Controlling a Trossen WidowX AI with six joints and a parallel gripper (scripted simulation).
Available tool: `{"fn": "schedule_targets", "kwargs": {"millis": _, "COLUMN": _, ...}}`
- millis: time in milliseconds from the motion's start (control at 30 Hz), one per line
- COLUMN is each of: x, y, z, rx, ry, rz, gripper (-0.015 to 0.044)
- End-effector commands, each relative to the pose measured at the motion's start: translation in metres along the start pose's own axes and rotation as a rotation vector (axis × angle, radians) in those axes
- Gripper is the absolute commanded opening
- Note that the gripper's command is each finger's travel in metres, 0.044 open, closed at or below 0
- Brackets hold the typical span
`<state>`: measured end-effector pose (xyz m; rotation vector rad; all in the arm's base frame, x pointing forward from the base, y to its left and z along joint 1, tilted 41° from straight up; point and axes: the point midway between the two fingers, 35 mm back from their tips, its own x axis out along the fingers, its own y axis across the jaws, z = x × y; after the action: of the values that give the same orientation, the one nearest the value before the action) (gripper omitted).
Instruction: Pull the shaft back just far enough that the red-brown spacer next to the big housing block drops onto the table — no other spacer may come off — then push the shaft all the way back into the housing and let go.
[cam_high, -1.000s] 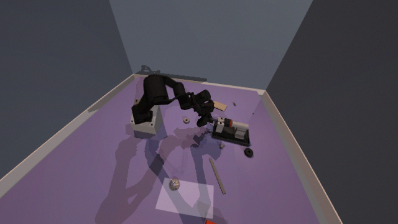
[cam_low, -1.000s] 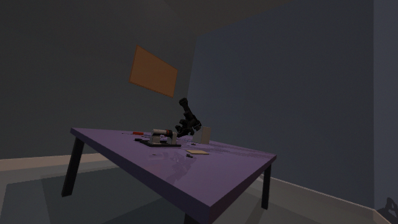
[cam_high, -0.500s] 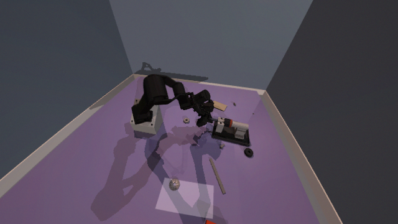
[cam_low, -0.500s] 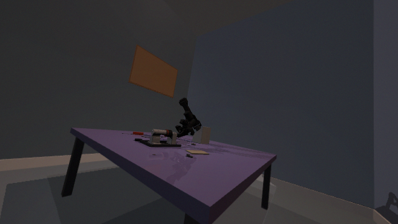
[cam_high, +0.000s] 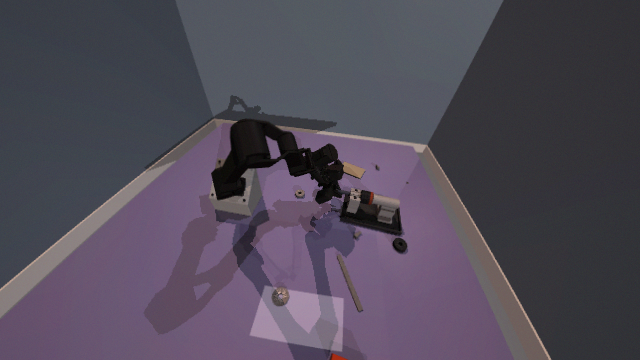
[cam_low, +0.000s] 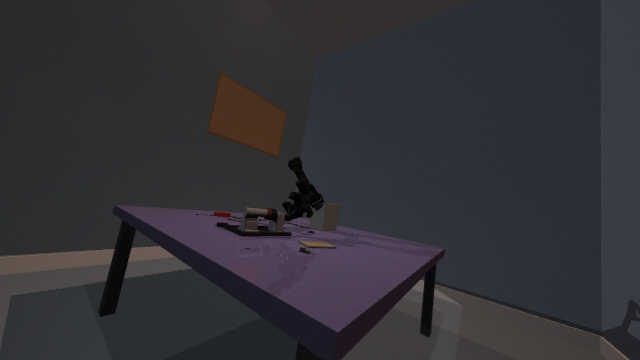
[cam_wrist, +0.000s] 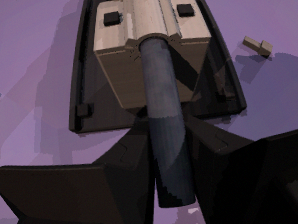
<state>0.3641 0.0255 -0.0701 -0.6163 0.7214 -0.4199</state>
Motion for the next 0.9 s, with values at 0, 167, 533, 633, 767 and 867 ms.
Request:
{"fn": "schedule_targets", "kwargs": {"millis": 0, "x": -0.0006, "y": -0.0004, "z": -0.0008, "rx": 0.002, "ry": 0.001, "rz": -0.003, "gripper": 0.0000}}
{"fn": "schedule_targets", "kwargs": {"millis": 167, "x": -0.0010, "y": -0.0004, "z": -0.0013, "rx": 0.002, "ry": 0.001, "rz": -0.003, "gripper": 0.0000}}
{"fn": "schedule_targets", "kwargs": {"millis": 533, "x": -0.0019, "y": -0.0004, "z": -0.0022, "rx": 0.002, "ry": 0.001, "rz": -0.003, "gripper": 0.0000}}
{"fn": "schedule_targets", "kwargs": {"millis": 633, "x": -0.0021, "y": -0.0004, "z": -0.0024, "rx": 0.002, "ry": 0.001, "rz": -0.003, "gripper": 0.0000}}
{"fn": "schedule_targets", "kwargs": {"millis": 767, "x": -0.0024, "y": -0.0004, "z": -0.0027, "rx": 0.002, "ry": 0.001, "rz": -0.003, "gripper": 0.0000}}
{"fn": "schedule_targets", "kwargs": {"millis": 867, "x": -0.0027, "y": -0.0004, "z": -0.0030, "rx": 0.002, "ry": 0.001, "rz": -0.003, "gripper": 0.0000}}
